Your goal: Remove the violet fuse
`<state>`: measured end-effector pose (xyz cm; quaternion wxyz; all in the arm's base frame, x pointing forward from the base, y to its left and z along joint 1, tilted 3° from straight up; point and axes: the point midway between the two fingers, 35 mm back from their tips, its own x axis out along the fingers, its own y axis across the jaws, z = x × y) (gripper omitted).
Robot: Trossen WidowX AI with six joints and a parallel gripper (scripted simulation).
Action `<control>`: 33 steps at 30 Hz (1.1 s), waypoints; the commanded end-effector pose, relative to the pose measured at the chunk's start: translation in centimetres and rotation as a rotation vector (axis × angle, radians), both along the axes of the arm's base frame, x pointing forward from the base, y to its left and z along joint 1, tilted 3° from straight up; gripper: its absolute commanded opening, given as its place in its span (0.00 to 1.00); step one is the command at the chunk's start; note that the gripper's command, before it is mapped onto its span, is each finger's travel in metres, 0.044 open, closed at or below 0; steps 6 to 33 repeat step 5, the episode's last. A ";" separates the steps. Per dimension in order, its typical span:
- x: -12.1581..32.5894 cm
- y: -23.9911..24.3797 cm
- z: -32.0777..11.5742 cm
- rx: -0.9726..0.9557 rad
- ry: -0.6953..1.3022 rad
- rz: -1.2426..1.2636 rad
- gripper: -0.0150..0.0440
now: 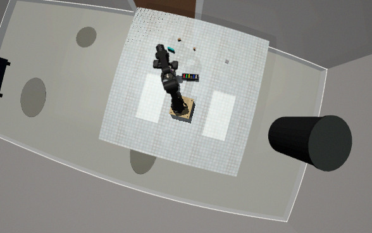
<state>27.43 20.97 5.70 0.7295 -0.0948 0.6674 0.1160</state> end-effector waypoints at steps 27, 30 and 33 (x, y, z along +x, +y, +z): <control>0.0 0.0 0.0 0.000 0.000 0.000 0.81; 0.0 0.0 0.0 0.000 0.000 0.000 0.81; 0.0 0.0 0.0 0.000 0.000 0.000 0.81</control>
